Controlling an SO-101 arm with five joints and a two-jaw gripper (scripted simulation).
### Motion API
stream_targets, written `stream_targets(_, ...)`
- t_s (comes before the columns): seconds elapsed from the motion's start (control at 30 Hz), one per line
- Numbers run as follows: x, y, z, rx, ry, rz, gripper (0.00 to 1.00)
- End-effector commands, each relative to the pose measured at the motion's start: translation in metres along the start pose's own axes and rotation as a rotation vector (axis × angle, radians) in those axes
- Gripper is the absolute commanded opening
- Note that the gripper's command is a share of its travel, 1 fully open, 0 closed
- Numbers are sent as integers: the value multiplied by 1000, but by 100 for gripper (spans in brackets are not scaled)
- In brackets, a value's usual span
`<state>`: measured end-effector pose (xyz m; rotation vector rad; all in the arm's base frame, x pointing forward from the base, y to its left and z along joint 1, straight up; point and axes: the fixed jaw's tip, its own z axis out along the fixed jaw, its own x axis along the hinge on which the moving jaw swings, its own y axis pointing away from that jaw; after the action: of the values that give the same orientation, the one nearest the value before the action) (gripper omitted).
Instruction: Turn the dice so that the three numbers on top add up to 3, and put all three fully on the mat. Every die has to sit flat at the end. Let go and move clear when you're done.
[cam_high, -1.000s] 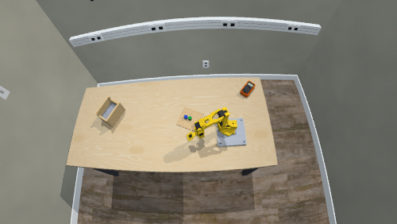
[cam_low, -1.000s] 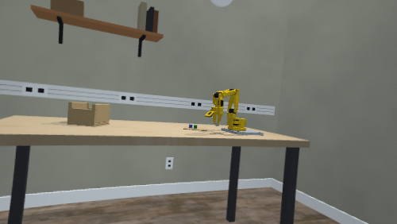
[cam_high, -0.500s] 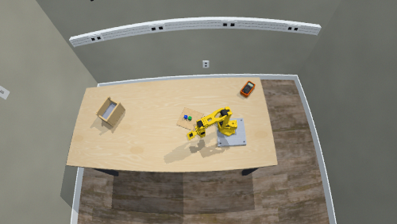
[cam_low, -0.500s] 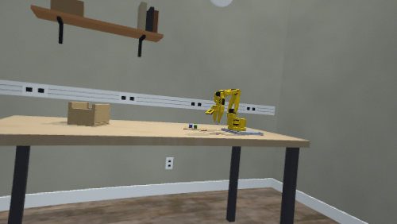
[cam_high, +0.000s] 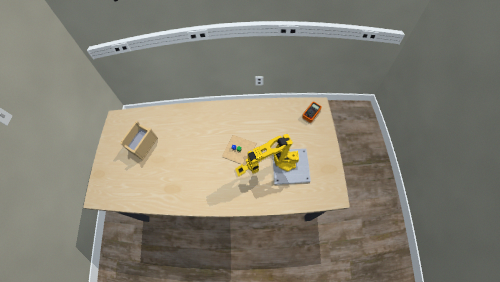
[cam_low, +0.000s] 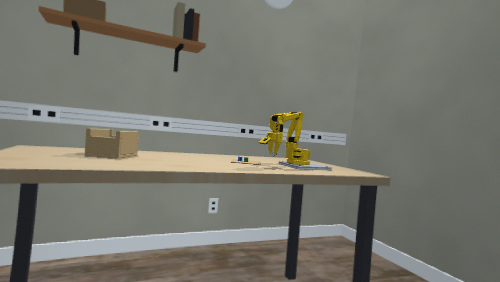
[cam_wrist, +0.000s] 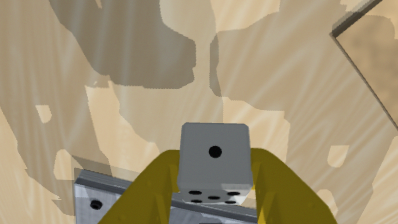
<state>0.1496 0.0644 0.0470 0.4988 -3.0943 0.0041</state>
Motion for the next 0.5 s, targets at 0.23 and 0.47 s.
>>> stream_targets(0.23,-10,7,2,-11,-155,-29,0)
stream_targets(0.47,-18,13,1,-22,-278,-53,0)
